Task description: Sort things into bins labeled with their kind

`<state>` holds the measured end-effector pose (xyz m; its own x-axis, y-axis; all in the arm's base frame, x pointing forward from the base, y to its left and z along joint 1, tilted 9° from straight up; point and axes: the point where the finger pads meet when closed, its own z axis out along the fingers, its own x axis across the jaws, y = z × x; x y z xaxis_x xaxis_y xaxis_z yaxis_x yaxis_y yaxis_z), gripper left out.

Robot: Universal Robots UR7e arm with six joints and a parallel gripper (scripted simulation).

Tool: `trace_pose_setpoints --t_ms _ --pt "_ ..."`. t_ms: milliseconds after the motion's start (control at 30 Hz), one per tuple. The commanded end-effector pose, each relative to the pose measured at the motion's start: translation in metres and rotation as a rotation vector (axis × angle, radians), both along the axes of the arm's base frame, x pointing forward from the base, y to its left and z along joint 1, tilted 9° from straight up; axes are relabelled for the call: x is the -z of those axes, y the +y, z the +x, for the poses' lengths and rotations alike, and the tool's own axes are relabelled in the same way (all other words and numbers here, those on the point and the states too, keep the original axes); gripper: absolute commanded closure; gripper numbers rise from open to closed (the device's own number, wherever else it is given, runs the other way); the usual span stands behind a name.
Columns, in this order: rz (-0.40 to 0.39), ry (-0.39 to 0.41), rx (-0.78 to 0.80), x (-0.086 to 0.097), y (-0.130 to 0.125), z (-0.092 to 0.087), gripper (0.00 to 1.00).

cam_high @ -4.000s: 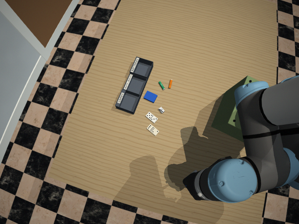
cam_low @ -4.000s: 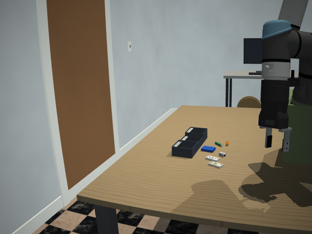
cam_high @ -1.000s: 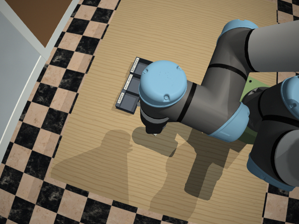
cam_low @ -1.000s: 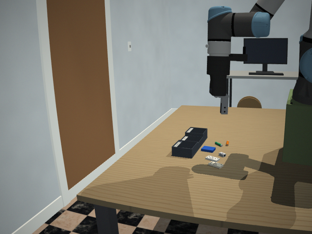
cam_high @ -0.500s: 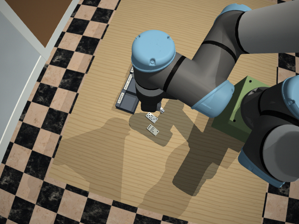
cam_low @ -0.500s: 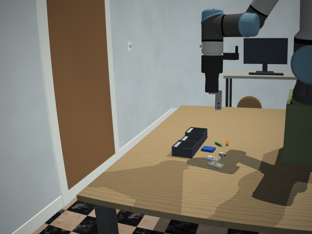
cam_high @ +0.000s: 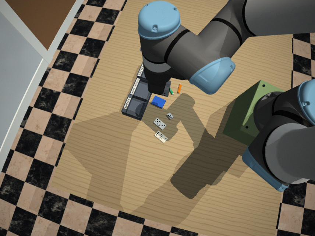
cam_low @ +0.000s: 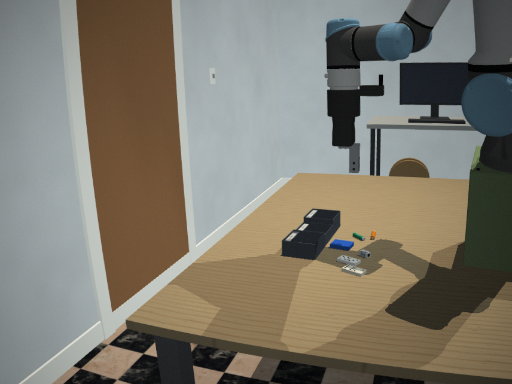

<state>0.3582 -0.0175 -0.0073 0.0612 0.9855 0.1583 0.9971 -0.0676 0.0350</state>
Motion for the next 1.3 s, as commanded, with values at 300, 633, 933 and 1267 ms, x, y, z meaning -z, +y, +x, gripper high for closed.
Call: trace_pose_setpoints --t_ms 300,633,933,1267 --pt "0.0 0.002 0.008 0.001 -0.007 0.002 0.69" --pt "-0.014 -0.044 -0.284 0.04 -0.041 0.03 0.69" --pt "-0.028 -0.078 -0.527 0.089 -0.085 0.066 0.69" --pt "-0.042 -0.115 -0.781 0.132 -0.124 0.098 0.69"
